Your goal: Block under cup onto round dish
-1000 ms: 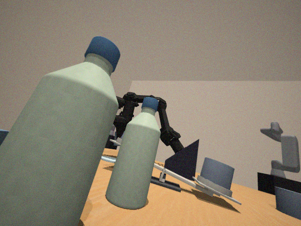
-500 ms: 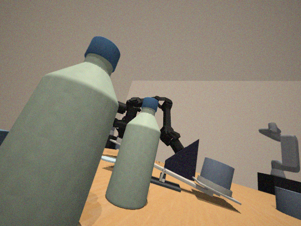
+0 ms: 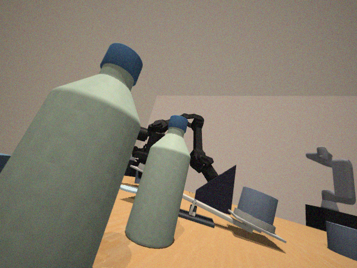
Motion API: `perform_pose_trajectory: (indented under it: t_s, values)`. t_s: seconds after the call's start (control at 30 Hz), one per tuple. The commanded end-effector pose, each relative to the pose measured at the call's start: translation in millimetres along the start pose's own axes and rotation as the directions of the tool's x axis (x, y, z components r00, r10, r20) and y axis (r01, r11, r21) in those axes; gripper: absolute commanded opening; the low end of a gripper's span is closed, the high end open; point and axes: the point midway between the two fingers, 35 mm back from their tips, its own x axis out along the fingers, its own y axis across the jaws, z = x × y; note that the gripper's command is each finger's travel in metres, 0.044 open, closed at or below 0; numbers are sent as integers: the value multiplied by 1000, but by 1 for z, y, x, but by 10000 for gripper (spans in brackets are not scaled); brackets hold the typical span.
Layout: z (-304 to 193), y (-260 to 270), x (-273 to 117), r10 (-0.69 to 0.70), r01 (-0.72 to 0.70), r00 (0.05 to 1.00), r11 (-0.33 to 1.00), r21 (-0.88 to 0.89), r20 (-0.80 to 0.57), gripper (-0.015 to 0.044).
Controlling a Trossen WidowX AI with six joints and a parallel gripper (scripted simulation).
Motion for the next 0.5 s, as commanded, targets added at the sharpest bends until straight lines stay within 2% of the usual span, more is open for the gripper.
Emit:
perform_pose_trajectory:
  t_s: [0.0, 0.3, 0.47]
  values:
    - [-1, 1, 7, 4, -4, 1000, 1000, -5, -3, 0]
    - [-1, 1, 21, 4, -4, 1000, 1000, -5, -3, 0]
    - [0, 0, 14, 0, 0, 1000, 1000, -1, 0, 131]
